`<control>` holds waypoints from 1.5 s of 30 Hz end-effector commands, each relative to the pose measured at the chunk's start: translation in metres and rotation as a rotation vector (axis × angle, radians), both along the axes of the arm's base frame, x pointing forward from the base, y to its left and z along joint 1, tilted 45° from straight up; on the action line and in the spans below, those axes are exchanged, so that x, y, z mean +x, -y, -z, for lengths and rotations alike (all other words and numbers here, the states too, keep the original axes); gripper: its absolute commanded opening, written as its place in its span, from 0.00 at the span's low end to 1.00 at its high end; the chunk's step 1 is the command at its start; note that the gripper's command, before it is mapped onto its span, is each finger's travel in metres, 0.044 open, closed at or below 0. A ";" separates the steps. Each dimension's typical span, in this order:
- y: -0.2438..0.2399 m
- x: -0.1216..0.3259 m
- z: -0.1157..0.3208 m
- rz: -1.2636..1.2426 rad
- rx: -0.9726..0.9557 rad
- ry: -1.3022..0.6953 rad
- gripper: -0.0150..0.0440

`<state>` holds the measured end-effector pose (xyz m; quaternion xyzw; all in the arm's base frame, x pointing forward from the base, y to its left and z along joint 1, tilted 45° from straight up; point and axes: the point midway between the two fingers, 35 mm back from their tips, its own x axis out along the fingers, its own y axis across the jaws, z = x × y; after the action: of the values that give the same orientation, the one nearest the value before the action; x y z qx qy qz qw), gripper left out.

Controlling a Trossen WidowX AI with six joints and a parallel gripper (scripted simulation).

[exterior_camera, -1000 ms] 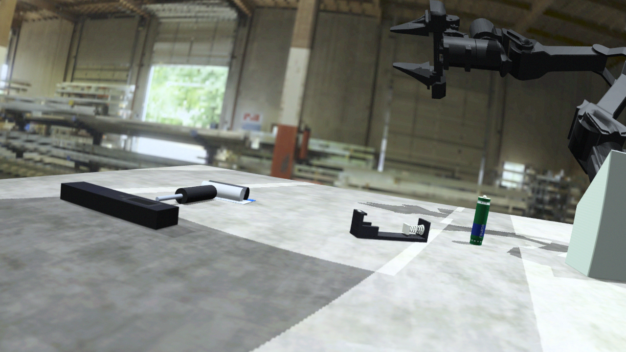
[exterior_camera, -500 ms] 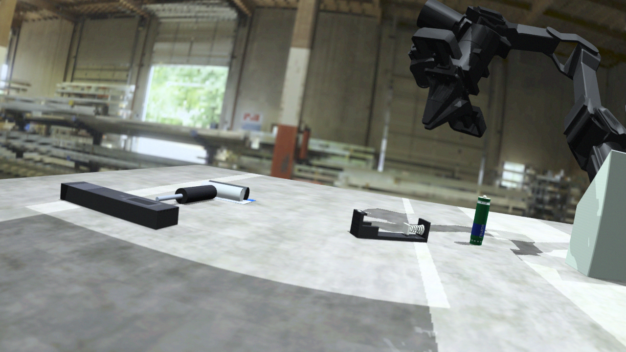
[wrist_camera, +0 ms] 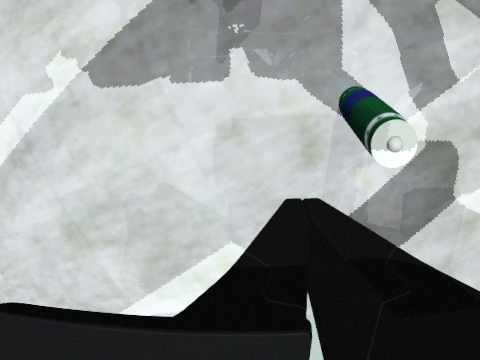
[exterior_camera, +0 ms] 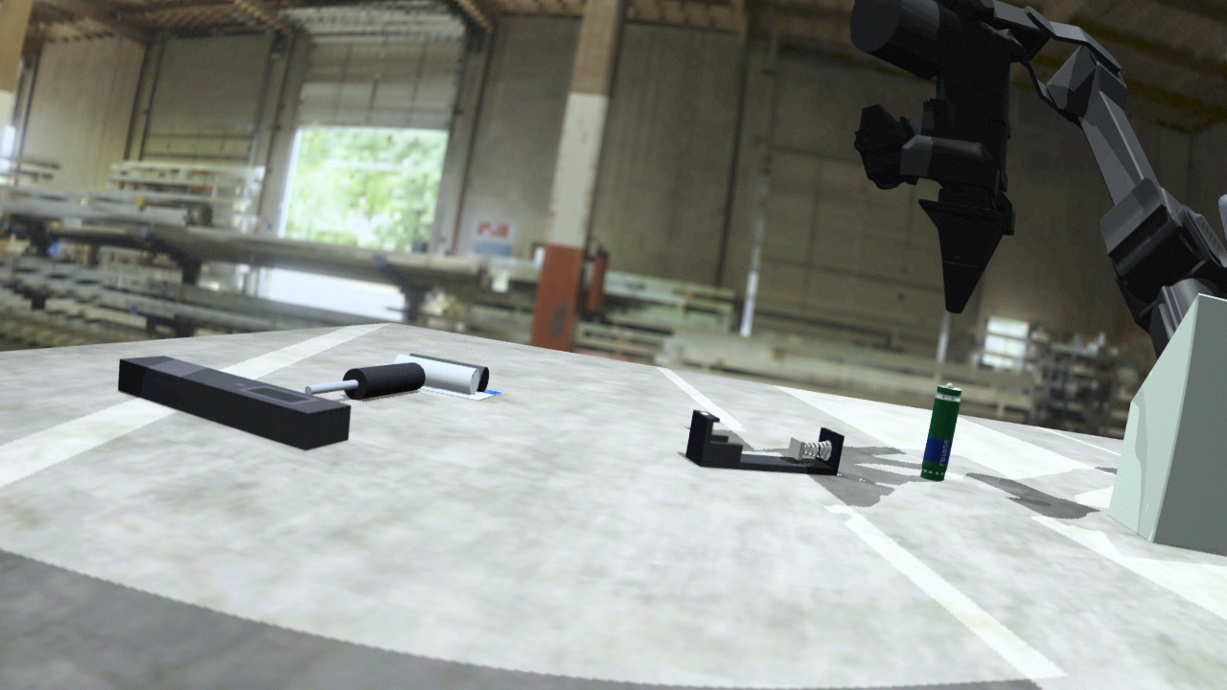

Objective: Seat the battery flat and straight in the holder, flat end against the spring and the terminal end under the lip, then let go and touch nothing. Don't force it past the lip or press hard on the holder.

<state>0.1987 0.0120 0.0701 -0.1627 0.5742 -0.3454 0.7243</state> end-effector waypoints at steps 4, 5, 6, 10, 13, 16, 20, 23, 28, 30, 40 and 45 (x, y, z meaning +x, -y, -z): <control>0.017 0.006 0.019 0.001 -0.012 -0.004 0.25; 0.022 0.007 0.024 0.001 -0.011 -0.004 0.25; 0.027 0.008 0.029 0.001 -0.011 -0.003 0.25; 0.049 0.008 0.049 0.002 -0.017 -0.002 0.25; 0.057 0.008 0.055 0.003 -0.021 -0.002 0.25; 0.057 0.008 0.055 0.003 -0.021 -0.002 0.25; 0.061 0.007 0.051 0.003 -0.020 -0.002 0.25; 0.065 0.006 0.048 0.003 -0.019 -0.002 0.25; 0.070 0.004 0.042 0.003 -0.017 -0.003 0.25; 0.073 0.003 0.040 0.003 -0.017 -0.003 0.25; 0.084 -0.002 0.029 0.002 -0.017 -0.003 0.25; 0.090 -0.005 0.024 0.002 -0.018 -0.003 0.25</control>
<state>0.1976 -0.0738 0.0433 -0.1662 0.5715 -0.3510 0.7229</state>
